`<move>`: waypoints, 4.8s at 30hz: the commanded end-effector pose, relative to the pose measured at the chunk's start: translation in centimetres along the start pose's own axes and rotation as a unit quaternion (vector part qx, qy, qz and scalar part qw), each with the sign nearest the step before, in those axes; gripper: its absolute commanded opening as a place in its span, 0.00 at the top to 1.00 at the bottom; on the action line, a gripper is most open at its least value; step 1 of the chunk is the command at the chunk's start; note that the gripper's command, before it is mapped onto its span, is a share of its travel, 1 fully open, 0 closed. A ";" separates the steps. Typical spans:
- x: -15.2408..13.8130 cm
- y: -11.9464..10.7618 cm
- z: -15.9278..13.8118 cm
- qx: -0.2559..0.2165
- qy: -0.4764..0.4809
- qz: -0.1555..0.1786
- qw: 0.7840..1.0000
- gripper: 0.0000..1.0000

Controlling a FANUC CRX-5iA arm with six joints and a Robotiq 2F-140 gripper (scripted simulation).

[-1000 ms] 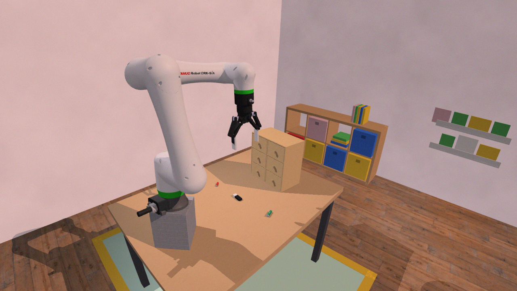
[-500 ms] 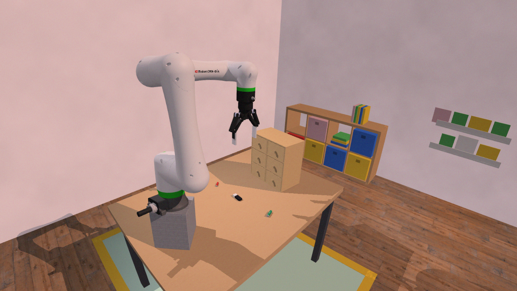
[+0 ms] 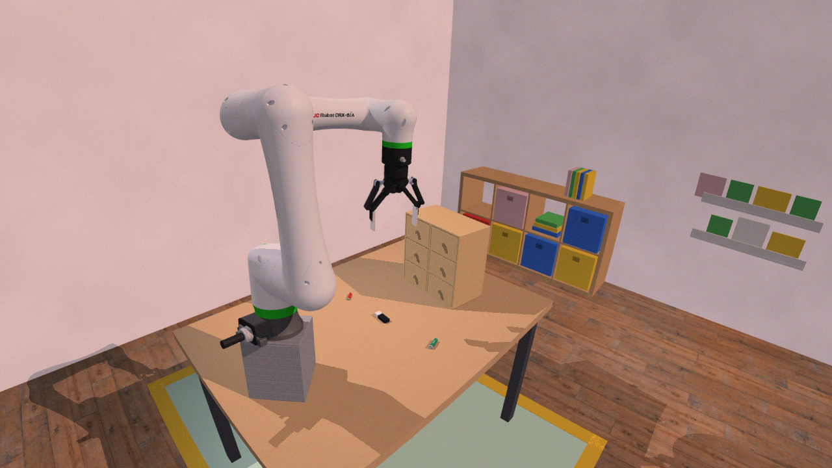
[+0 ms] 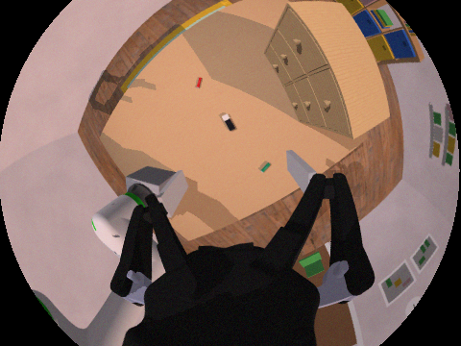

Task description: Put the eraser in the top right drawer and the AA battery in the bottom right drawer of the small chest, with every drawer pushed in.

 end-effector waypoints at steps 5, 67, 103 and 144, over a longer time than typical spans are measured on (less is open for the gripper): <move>0.2 0.3 0.1 0.000 0.238 -0.002 0.971 0.00; 8.0 11.8 3.5 0.501 0.486 -0.282 0.658 0.00; 9.6 12.4 4.2 0.501 0.486 -0.282 0.658 0.80; 13.9 13.8 6.2 0.501 0.486 -0.282 0.658 0.80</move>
Point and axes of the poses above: the point where the finger pads meet when closed, its own y axis out along the fingers, its own x axis across the jaws, z = x × y, the point moved 2 cm from there along -y, back along the fingers, and after that the axes turned 8 degrees about y, right-handed, at the moved point
